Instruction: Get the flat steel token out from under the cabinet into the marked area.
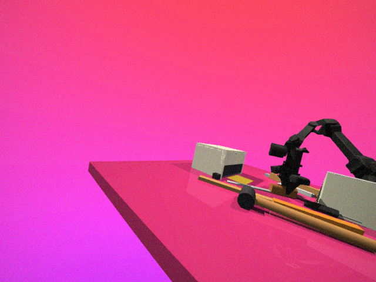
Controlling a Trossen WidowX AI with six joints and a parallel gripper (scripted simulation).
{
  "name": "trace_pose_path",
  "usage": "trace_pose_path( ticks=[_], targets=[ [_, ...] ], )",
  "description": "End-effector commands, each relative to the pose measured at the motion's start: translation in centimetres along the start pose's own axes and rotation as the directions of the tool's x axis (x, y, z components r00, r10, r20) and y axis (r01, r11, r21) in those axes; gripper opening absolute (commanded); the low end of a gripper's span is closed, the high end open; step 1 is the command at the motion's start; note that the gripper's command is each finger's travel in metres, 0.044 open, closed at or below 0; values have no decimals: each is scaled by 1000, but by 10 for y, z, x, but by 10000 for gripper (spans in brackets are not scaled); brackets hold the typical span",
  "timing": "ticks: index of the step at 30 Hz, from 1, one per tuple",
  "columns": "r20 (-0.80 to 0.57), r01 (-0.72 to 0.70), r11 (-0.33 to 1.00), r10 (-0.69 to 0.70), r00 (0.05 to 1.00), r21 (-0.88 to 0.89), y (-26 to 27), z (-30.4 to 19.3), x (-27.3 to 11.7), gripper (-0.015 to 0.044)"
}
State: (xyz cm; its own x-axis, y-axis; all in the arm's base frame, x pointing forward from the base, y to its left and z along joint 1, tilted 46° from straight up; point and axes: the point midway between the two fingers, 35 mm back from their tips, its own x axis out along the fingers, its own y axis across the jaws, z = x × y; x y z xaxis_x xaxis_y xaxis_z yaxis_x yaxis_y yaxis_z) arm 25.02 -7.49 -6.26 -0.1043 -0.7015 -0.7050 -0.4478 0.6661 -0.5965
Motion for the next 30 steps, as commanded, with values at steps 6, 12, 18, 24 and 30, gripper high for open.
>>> trace_pose_path(
  ticks=[6, 12, 18, 24, 30],
  targets=[
    [2, 8, 1000, -8, 1000, 12, -15, -5, -1, 0],
    [2, 8, 1000, -8, 1000, 12, -19, -9, -1, 0],
    [2, 8, 1000, -8, 1000, 12, -24, -13, -1, 0],
    [1, 8, 1000, -8, 1000, 12, -28, -17, -1, 0],
    [1, 8, 1000, -8, 1000, 12, -33, -22, -1, 0]
  ],
)
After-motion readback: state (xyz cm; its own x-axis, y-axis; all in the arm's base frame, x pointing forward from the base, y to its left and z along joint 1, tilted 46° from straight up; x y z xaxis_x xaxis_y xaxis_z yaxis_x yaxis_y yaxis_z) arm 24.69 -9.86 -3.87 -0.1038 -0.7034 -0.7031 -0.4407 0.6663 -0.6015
